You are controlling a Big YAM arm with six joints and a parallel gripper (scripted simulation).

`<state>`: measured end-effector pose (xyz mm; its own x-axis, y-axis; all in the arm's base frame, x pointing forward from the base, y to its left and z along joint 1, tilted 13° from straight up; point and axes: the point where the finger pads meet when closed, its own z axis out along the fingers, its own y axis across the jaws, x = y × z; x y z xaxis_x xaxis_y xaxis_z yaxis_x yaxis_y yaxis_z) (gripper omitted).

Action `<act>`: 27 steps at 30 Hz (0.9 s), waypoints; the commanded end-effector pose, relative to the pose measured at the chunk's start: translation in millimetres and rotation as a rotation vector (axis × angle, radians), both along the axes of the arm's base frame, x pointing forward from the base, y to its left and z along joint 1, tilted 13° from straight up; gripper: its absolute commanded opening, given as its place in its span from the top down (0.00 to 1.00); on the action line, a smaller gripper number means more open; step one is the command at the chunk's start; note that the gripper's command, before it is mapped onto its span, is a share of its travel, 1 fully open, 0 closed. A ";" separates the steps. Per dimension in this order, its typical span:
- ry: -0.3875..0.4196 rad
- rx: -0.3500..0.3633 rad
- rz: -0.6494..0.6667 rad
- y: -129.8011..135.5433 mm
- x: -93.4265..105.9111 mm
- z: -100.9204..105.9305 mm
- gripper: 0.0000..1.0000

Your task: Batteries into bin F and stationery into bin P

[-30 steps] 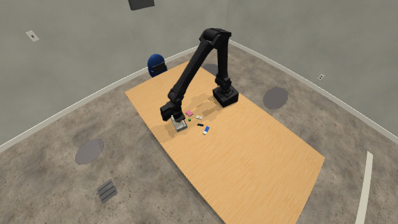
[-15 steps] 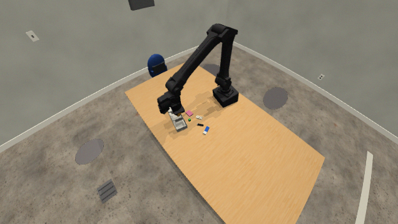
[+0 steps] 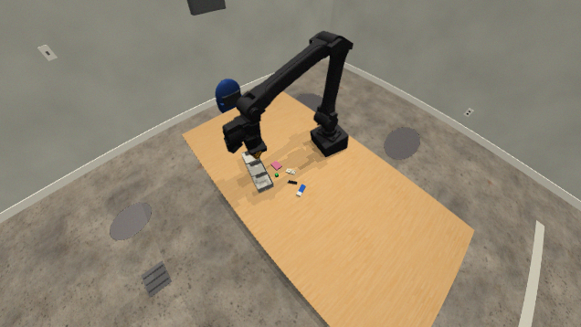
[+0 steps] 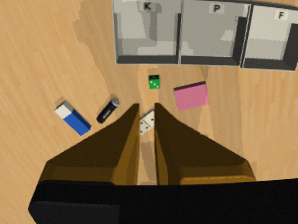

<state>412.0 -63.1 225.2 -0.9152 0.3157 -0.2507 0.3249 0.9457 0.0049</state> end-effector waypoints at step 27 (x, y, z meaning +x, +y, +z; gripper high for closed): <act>-0.028 0.144 -0.518 74.7 -52.9 -117.2 0.73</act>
